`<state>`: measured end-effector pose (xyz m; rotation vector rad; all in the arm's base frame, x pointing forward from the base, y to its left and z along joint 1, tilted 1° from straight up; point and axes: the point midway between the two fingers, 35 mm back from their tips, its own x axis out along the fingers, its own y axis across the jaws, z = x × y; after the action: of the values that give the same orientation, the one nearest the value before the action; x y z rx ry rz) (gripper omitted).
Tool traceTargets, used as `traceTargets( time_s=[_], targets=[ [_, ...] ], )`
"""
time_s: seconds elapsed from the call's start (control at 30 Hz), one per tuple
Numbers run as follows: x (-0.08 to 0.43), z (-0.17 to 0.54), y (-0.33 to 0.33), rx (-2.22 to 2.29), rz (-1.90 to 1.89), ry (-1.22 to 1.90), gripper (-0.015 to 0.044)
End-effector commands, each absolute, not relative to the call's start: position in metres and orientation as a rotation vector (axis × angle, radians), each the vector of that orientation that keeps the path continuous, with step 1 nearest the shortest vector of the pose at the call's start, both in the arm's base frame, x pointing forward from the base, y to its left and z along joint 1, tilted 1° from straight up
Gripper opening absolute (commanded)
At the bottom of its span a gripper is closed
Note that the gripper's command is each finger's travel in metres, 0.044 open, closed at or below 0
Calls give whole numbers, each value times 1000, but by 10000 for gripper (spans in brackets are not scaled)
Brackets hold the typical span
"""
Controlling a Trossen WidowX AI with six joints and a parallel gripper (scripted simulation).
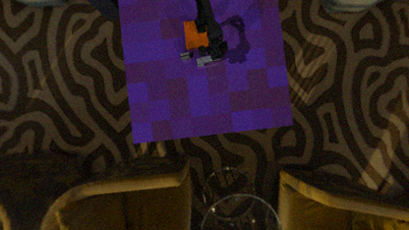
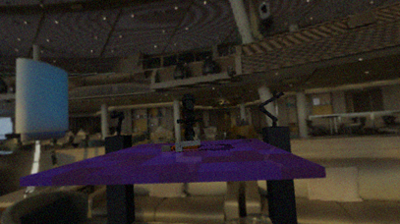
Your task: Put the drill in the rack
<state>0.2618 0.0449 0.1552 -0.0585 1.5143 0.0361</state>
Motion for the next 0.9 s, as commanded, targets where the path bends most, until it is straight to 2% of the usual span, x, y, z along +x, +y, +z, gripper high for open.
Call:
traceTargets(
  time_s=[0.0,0.87],
  targets=[
    [261,149,45,-60,41,1525,0],
    [257,140,46,-60,41,1525,0]
  ],
)
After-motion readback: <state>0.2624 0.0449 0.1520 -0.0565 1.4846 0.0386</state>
